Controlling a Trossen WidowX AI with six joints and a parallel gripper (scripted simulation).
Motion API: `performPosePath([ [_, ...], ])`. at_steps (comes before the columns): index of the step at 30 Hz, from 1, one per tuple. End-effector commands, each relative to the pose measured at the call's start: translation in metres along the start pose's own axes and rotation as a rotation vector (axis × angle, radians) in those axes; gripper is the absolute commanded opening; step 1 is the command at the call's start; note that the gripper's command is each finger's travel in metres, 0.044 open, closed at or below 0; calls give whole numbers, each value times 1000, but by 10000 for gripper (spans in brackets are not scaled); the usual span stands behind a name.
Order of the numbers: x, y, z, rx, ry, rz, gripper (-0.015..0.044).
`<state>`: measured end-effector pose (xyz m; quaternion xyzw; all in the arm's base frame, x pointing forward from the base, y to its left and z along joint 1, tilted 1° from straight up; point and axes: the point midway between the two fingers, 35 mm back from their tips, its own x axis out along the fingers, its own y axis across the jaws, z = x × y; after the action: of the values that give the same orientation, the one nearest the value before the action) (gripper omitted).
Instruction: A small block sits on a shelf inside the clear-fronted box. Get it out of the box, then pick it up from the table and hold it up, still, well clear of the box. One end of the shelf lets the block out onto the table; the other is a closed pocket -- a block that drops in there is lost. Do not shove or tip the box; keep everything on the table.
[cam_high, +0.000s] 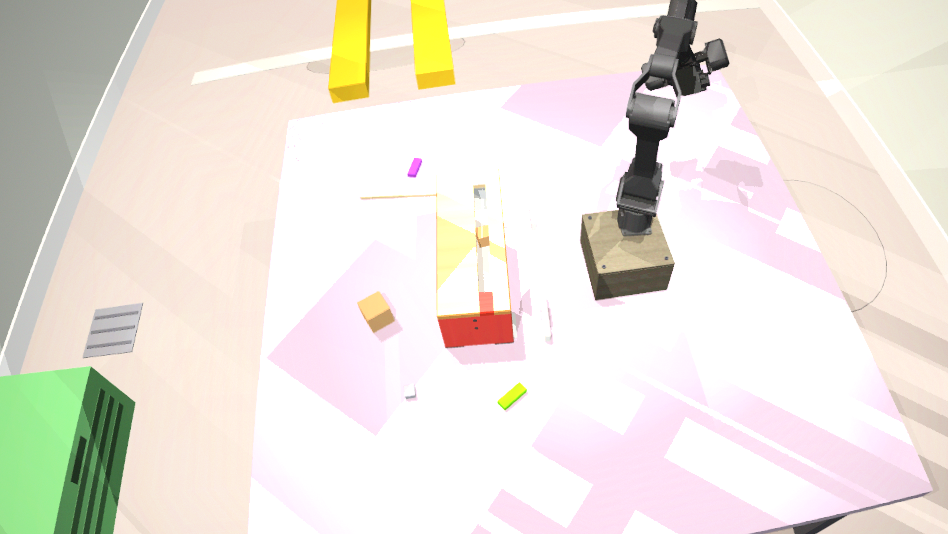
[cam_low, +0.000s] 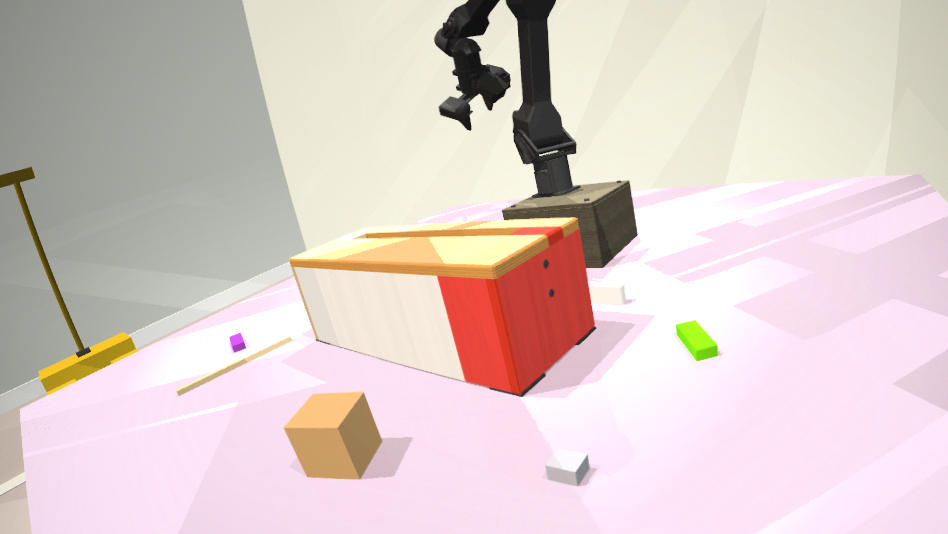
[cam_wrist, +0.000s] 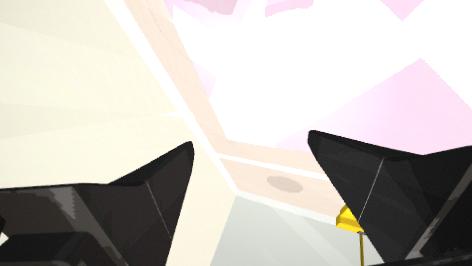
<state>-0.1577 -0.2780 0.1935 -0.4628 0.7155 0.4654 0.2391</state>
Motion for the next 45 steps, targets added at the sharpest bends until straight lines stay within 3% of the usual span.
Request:
performPosePath([
  [1, 0, -2, -1, -21, 2, -5, 400],
  [13, -43, -168, -34, -1439, 234, -206, 400],
  [29, -127, -317, 24, -2993, 710, -109, 400],
  [35, -158, -355, 64, -3473, 920, 70, 400],
  [39, -181, -376, 98, -3843, 1107, 282, 400],
  [45, -213, -394, 156, -4332, 1453, 848, 400],
])
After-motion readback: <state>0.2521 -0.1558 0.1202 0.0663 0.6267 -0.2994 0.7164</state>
